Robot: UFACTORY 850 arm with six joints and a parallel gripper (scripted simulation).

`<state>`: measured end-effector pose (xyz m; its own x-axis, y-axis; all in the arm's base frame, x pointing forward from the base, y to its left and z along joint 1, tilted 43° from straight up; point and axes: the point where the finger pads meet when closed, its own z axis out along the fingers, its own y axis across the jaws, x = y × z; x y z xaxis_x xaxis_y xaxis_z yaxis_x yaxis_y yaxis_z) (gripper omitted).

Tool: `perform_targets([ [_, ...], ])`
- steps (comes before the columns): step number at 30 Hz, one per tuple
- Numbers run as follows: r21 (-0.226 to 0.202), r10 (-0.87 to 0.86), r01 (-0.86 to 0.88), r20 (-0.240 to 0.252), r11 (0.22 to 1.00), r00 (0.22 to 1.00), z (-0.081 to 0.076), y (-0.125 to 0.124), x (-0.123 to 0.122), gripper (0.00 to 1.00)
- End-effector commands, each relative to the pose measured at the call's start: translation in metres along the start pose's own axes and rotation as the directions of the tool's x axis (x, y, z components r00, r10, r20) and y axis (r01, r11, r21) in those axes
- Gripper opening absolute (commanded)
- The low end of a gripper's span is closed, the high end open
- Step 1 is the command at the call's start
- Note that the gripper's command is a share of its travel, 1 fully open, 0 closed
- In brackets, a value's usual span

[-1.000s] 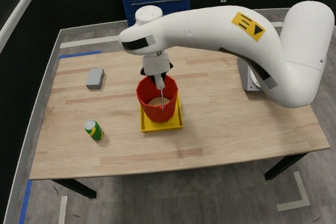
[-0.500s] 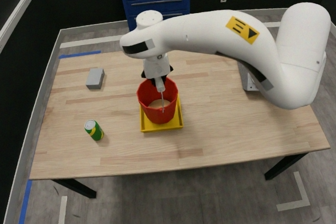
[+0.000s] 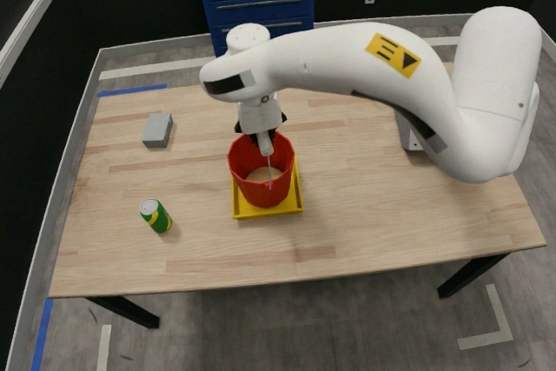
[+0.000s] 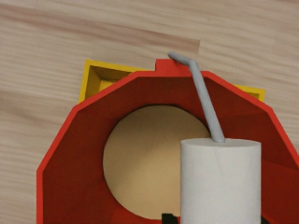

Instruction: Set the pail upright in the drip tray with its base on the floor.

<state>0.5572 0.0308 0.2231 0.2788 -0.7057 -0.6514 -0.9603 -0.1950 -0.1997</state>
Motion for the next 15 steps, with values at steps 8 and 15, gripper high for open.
perform_targets([
  [8, 0.001, -0.001, 0.001, -0.001, 1.0, 1.0, 0.0074, -0.0006, 0.0001, 0.0],
  [15, 0.001, -0.001, 0.001, -0.001, 1.0, 1.0, 0.0099, -0.0006, 0.0001, 0.0],
])
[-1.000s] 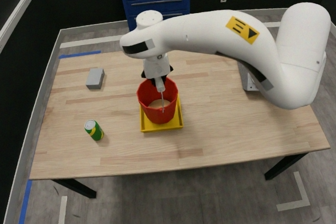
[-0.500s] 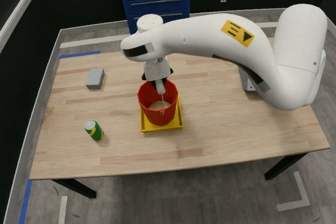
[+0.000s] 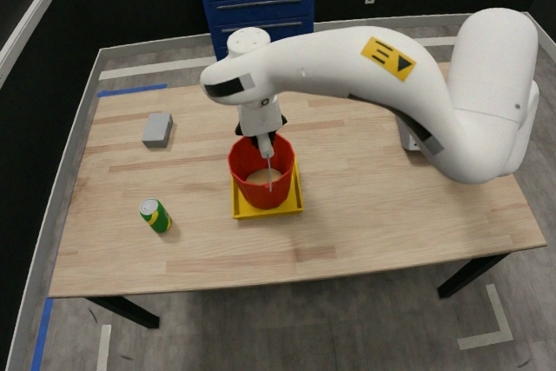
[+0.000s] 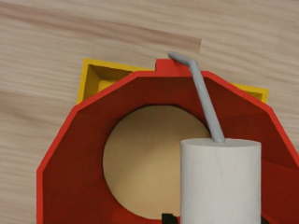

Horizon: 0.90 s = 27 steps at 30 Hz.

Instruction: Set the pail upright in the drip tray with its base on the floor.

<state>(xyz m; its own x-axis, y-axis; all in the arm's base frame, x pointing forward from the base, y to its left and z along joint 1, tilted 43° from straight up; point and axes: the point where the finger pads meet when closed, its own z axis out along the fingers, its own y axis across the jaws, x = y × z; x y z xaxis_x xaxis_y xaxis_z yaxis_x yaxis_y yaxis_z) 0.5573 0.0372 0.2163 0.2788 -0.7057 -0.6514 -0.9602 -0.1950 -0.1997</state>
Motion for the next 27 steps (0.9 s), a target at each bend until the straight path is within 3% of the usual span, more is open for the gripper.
perform_targets([
  [1, 0.001, -0.001, 0.001, -0.001, 1.0, 1.0, 0.0008, -0.0006, 0.0001, 0.0],
  [27, 0.001, -0.001, 0.001, -0.001, 1.0, 1.0, 0.0034, -0.0006, 0.0001, 0.0],
])
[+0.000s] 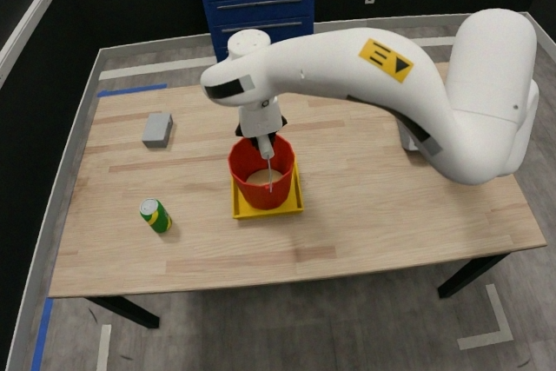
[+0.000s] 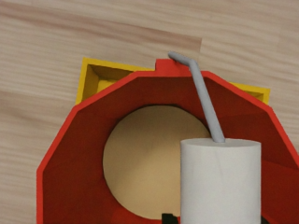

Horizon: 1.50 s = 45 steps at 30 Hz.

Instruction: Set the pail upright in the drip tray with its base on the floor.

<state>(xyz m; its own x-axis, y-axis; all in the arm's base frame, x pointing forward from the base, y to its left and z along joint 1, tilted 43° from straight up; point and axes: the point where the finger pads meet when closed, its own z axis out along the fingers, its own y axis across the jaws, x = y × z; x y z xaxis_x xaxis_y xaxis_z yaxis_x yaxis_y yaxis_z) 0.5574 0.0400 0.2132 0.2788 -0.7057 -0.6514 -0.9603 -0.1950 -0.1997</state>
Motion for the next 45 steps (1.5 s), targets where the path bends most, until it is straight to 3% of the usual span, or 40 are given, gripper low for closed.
perform_targets([
  [1, 0.001, -0.001, 0.001, -0.001, 1.0, 1.0, -0.0008, -0.0006, 0.0001, 0.0],
  [6, 0.001, -0.001, 0.001, -0.001, 1.0, 1.0, -0.0008, -0.0006, 0.0001, 0.0],
  [7, 0.001, -0.001, 0.001, -0.001, 1.0, 1.0, -0.0008, -0.0006, 0.0001, 1.0],
  [45, 0.001, -0.001, 0.001, -0.001, 1.0, 1.0, -0.0012, -0.0006, 0.0001, 1.0],
])
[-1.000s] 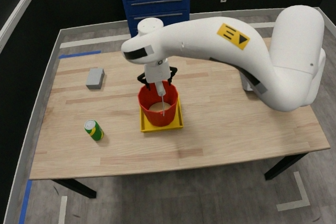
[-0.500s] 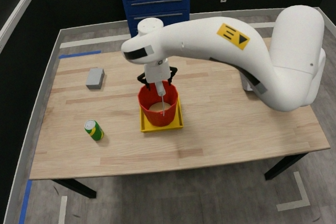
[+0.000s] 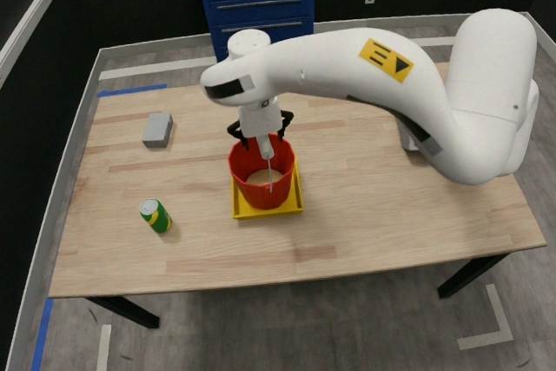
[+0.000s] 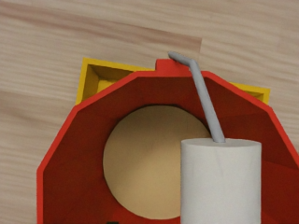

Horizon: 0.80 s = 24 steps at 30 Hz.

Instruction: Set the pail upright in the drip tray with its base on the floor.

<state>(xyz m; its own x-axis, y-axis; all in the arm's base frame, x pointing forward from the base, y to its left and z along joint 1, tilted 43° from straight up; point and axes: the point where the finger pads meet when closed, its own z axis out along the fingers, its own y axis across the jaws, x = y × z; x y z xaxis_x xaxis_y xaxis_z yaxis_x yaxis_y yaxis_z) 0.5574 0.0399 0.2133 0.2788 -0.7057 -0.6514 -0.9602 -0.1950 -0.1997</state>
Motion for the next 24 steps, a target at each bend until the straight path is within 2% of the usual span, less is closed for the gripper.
perform_targets([
  [1, 0.001, -0.001, 0.001, -0.001, 1.0, 1.0, -0.001, -0.001, 0.0, 1.0],
  [12, 0.001, -0.001, 0.001, -0.001, 1.0, 1.0, -0.009, -0.001, 0.0, 1.0],
  [24, 0.001, -0.001, 0.001, -0.001, 1.0, 1.0, -0.033, -0.001, 0.0, 1.0],
])
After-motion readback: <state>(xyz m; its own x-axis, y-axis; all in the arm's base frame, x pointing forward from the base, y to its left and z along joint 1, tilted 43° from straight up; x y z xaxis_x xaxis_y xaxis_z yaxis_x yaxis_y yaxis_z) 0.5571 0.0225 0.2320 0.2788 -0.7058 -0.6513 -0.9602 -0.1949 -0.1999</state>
